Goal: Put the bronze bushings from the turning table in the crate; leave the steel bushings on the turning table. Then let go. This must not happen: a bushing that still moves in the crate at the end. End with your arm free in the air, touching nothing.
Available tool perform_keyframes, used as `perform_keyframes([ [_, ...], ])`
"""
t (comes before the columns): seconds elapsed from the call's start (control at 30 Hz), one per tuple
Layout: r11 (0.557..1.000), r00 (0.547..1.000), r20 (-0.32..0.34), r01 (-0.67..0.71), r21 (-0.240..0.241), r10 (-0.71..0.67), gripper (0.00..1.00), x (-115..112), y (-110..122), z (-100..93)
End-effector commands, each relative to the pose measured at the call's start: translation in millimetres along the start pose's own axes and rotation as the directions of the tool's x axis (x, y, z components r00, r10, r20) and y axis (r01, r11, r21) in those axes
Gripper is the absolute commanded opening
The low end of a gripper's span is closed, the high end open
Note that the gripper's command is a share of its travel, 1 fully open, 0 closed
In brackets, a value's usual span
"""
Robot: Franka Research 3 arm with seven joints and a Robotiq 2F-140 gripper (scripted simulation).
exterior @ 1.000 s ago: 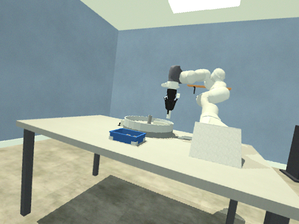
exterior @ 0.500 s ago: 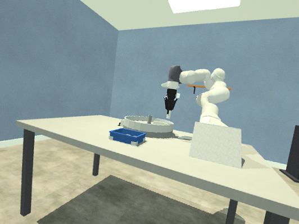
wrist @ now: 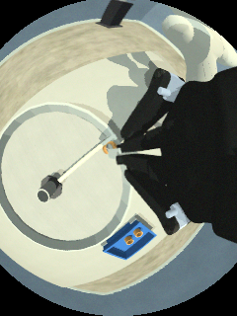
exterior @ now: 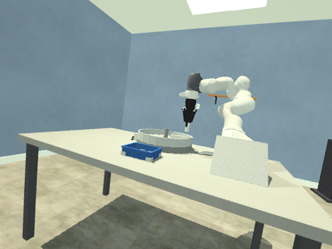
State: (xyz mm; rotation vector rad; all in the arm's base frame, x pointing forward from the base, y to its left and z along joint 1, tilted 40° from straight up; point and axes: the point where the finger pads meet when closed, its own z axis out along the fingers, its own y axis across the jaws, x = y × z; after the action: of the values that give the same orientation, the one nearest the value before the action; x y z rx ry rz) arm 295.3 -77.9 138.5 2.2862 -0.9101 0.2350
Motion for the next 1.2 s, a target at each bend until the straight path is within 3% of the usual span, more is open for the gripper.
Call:
perform_keyframes([
  [0.0, 1.0, 1.0, -0.001, -0.004, 0.001, 0.004, 0.0, 0, 0, 1.9],
  [0.73, 1.0, 1.0, -0.001, -0.004, 0.001, 0.004, 0.0, 0, 0, 22.2],
  [1.17, 1.0, 1.0, -0.001, -0.004, 0.001, 0.004, 0.0, 0, 0, 45.6],
])
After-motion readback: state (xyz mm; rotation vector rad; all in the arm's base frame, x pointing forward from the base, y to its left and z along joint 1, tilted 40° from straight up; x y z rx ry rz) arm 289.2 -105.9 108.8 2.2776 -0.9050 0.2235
